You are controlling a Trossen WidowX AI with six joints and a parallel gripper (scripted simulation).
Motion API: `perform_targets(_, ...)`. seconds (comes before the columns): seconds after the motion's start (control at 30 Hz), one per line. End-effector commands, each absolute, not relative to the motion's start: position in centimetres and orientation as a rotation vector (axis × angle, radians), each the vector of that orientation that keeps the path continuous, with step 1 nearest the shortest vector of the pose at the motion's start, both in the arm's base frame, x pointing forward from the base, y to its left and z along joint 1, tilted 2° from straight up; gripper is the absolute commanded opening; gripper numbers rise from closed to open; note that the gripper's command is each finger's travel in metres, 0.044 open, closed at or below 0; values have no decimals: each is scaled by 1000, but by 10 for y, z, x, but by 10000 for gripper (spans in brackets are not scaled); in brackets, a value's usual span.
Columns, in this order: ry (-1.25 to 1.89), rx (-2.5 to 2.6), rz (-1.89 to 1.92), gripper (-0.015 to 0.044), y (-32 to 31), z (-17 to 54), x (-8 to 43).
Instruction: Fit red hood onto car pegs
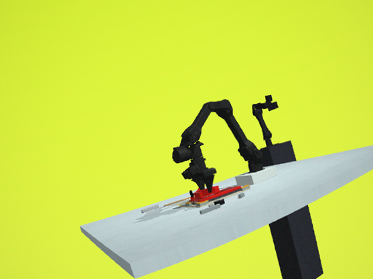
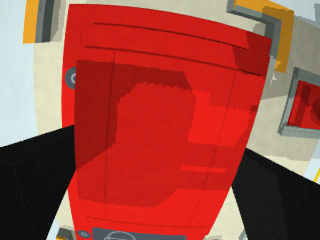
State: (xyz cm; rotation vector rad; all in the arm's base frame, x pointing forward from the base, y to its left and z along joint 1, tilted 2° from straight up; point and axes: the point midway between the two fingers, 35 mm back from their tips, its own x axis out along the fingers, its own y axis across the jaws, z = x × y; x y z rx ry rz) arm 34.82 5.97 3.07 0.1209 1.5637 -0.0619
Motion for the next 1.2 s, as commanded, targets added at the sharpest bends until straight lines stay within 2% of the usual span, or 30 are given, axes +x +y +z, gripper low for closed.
perform_targets(0.0,1562,123,-66,0,60,29,348)
perform_targets(0.2,1564,121,-62,0,60,30,348)
perform_targets(0.77,1564,121,-62,440,60,30,348)
perform_targets(0.93,1564,121,-61,440,60,36,349)
perform_targets(1.17,1562,124,-59,440,57,99,348)
